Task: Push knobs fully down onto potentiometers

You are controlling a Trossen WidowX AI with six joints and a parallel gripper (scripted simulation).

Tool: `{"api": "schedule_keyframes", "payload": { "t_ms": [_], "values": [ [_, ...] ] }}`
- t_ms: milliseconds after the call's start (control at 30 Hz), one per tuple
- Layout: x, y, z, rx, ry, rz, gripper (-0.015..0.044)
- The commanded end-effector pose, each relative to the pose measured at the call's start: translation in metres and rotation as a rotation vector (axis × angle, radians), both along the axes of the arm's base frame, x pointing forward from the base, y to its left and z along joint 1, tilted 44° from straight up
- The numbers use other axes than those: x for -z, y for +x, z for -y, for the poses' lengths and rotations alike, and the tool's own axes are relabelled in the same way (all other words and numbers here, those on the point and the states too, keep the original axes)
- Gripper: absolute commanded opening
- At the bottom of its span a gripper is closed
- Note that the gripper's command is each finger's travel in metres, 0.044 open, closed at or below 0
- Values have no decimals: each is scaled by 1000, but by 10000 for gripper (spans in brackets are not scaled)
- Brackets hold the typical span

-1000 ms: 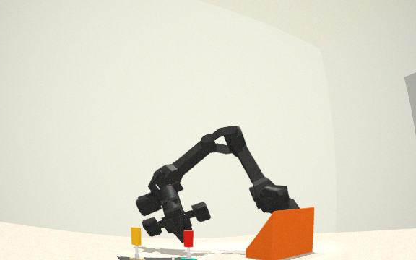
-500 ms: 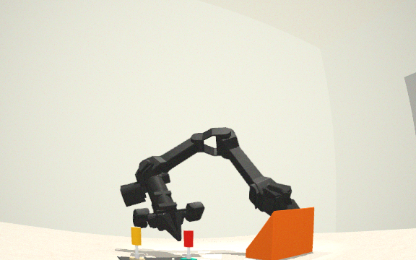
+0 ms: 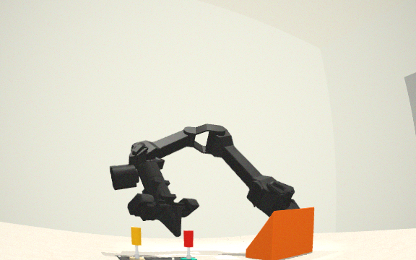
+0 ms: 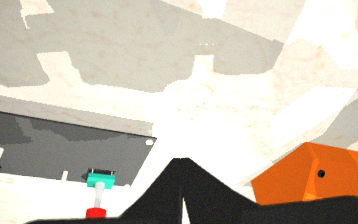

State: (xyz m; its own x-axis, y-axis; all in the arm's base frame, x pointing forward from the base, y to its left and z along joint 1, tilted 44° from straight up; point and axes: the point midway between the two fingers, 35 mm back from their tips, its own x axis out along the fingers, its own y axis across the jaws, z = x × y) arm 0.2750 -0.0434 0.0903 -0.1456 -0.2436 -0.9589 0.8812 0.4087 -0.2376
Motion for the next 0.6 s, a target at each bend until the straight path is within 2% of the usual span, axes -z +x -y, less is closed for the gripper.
{"api": "schedule_keyframes", "payload": {
  "t_ms": [0, 567],
  "values": [
    [4, 3, -11, -99, -29, -33, 0],
    [24, 11, -77, -619, -190, -200, 0]
  ]
}}
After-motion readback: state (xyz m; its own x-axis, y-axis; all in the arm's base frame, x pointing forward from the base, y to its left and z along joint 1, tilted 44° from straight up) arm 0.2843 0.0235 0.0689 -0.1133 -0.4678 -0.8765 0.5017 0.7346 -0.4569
